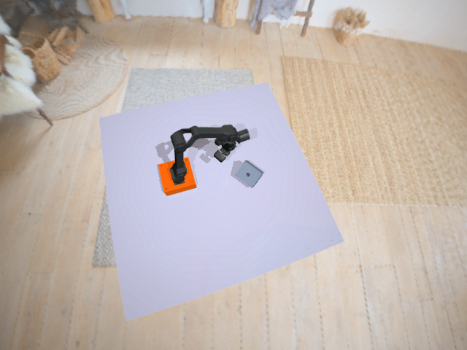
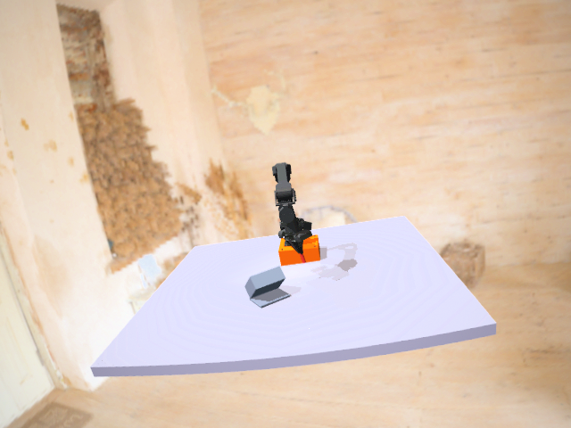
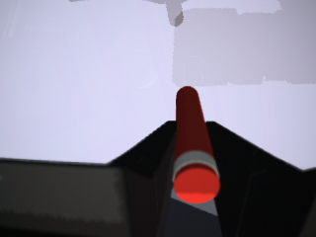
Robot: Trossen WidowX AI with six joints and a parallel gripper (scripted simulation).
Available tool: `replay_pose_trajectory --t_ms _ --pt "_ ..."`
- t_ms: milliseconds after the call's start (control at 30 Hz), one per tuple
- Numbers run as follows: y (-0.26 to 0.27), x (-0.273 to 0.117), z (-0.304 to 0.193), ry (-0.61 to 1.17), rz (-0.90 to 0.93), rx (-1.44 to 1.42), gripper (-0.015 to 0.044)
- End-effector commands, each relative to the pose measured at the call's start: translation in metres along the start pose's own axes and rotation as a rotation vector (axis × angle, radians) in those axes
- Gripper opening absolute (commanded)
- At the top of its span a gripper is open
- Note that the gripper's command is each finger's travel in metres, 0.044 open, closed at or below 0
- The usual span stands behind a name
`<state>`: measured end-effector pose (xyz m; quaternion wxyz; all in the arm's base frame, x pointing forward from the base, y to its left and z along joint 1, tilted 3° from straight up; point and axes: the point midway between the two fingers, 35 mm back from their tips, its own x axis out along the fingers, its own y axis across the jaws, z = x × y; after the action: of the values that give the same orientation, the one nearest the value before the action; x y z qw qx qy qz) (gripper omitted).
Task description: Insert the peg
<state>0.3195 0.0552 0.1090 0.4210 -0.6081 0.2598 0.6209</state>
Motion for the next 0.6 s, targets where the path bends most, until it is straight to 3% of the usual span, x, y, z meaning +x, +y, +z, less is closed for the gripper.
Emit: replay_pose_trajectory --t_ms 0,567 --pt "0.0 -0.002 -0.004 -0.007 -0.014 0.032 0.0" --pt "0.005 -0.008 -0.023 -0.031 -0.058 0.165 0.0"
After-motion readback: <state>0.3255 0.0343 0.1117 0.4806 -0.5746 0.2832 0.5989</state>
